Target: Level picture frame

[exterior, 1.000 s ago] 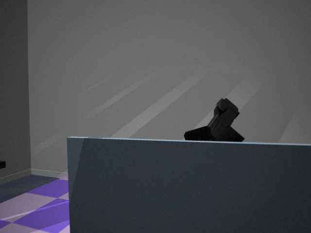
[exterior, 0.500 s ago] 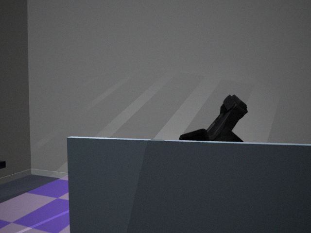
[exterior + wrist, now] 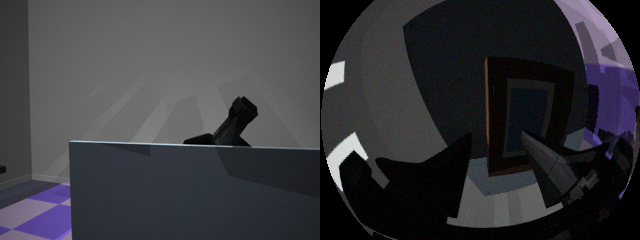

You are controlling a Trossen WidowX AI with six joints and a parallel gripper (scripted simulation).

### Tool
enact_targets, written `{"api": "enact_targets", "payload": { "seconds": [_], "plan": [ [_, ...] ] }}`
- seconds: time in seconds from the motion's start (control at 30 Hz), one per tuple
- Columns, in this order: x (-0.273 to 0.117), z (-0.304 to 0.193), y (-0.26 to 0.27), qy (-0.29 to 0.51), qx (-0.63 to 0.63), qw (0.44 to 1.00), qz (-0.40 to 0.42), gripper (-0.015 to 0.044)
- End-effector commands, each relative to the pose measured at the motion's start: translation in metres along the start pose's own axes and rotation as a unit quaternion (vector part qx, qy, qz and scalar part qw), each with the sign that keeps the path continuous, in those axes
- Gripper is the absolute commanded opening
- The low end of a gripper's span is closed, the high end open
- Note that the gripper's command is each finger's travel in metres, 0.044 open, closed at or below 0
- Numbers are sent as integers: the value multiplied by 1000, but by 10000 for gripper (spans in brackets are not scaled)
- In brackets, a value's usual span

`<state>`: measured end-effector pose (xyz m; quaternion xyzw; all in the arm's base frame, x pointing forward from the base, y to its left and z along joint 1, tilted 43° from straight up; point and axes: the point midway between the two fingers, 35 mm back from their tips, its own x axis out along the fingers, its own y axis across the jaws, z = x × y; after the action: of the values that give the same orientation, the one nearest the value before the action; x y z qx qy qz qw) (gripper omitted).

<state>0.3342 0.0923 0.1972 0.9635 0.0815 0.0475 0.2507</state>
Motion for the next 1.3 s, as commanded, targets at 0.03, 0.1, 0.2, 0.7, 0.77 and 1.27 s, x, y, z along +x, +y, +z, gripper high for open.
{"api": "enact_targets", "payload": {
  "seconds": [0.03, 0.1, 0.2, 0.7, 0.77, 1.27],
  "plan": [
    [8, -3, 1, 5, 0, 1000, 0, 260],
    [11, -3, 1, 5, 0, 1000, 0, 260],
    [16, -3, 1, 5, 0, 1000, 0, 260],
    [23, -2, 1, 5, 0, 1000, 1, 260],
    [23, -2, 1, 5, 0, 1000, 1, 260],
    [23, -2, 1, 5, 0, 1000, 1, 260]
  ]
}}
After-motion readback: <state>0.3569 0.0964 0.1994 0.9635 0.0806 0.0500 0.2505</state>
